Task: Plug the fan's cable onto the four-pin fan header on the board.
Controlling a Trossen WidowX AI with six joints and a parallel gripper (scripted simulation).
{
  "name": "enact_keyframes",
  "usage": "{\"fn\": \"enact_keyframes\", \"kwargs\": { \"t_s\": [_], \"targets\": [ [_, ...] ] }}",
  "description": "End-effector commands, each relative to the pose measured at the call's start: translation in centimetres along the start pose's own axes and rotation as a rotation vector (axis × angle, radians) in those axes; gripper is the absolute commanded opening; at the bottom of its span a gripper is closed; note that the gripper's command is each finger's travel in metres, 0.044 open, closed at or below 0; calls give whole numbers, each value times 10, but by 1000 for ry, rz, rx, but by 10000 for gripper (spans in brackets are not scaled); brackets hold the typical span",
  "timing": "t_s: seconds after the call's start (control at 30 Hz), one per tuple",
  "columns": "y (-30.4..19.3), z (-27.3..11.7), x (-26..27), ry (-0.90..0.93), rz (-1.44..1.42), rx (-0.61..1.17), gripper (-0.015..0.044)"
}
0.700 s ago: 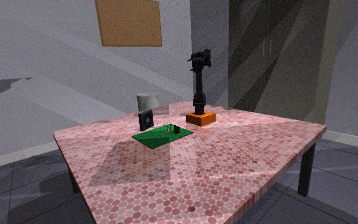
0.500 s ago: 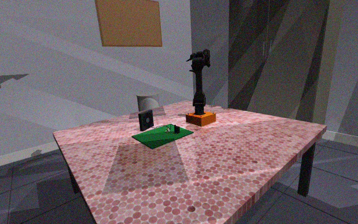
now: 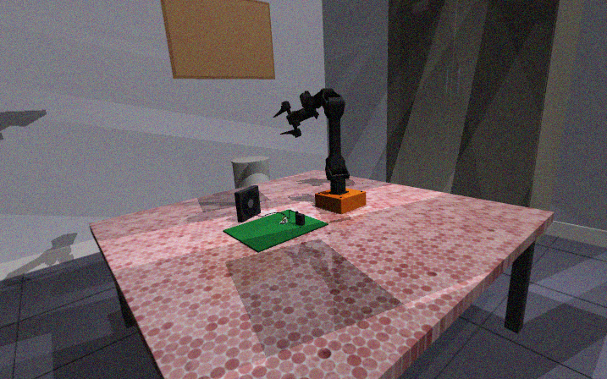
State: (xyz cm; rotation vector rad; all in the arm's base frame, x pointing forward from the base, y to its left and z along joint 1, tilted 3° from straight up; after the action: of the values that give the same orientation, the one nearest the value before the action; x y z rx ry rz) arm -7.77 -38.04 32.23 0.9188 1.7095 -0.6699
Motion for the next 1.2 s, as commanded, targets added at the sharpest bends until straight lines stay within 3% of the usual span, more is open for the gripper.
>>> {"fn": "enact_keyframes", "kwargs": {
  "t_s": [0.0, 0.33, 0.6, 0.83, 1.17],
  "targets": [
    [47, 39, 3, 79, 47, -106, 440],
    [168, 92, 18, 273, 120, -348, 440],
    [295, 106, 55, 568, 81, -512, 440],
    [393, 77, 95, 810, -61, -601, 440],
    [484, -6, 156, 1070, -406, -631, 440]
  ]
}}
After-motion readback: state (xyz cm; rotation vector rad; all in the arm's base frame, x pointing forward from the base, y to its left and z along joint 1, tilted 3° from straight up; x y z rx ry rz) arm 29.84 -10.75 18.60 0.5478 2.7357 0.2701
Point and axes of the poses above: the point midway between the two fingers, 35 mm back from their tips, its own z axis out along the fingers, its own x axis across the jaws, y = z × x, the point moved 2 cm from there along -z, back along the fingers, and after that the axes turned 4 degrees about z, right-handed, at the moved point
